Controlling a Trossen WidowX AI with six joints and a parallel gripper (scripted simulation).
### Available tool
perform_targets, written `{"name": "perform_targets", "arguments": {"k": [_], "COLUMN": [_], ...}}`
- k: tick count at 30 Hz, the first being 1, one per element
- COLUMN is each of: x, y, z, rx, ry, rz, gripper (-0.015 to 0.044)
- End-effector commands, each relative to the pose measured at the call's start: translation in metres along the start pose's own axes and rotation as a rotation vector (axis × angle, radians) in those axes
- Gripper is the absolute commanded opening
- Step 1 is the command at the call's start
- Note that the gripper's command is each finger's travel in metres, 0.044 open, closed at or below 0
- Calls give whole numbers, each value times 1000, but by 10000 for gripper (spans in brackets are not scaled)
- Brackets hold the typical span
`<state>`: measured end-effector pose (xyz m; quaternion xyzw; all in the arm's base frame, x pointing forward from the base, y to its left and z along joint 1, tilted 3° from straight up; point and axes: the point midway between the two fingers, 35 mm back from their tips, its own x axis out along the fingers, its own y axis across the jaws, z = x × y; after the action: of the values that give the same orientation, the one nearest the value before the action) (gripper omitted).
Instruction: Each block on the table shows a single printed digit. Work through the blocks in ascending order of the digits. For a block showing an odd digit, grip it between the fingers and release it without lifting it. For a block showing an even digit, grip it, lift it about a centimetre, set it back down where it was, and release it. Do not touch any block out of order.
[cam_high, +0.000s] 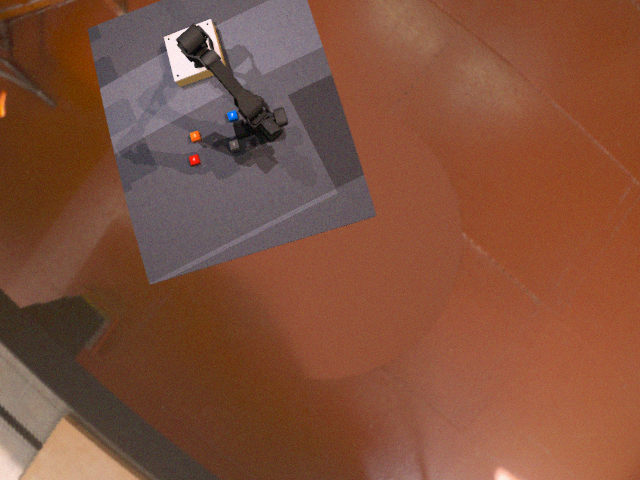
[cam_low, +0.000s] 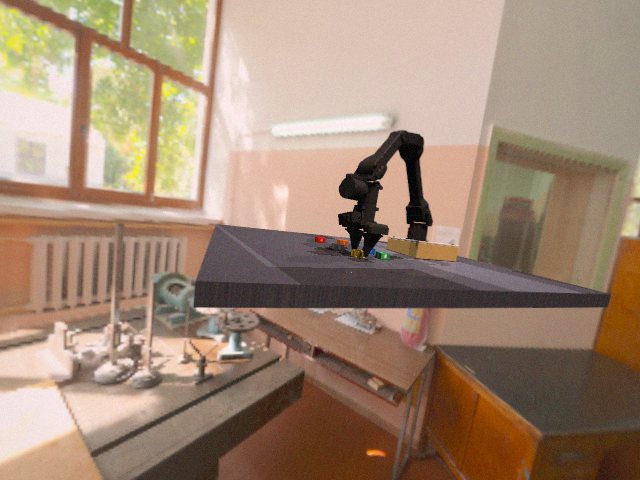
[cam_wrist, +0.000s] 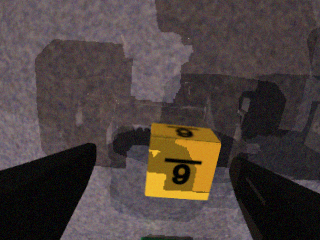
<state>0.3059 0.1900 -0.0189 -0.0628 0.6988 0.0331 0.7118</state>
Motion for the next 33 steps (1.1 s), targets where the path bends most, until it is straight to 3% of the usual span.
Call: {"name": "perform_targets", "arguments": {"k": [1,5,33], "x": [1,1,-14], "y": [0,0,0], "z": [0,0,0], "rx": [-3,-3,-3], "ry": [-2,-2,-2], "rz": [0,0,0], "gripper": [216,120,120]}}
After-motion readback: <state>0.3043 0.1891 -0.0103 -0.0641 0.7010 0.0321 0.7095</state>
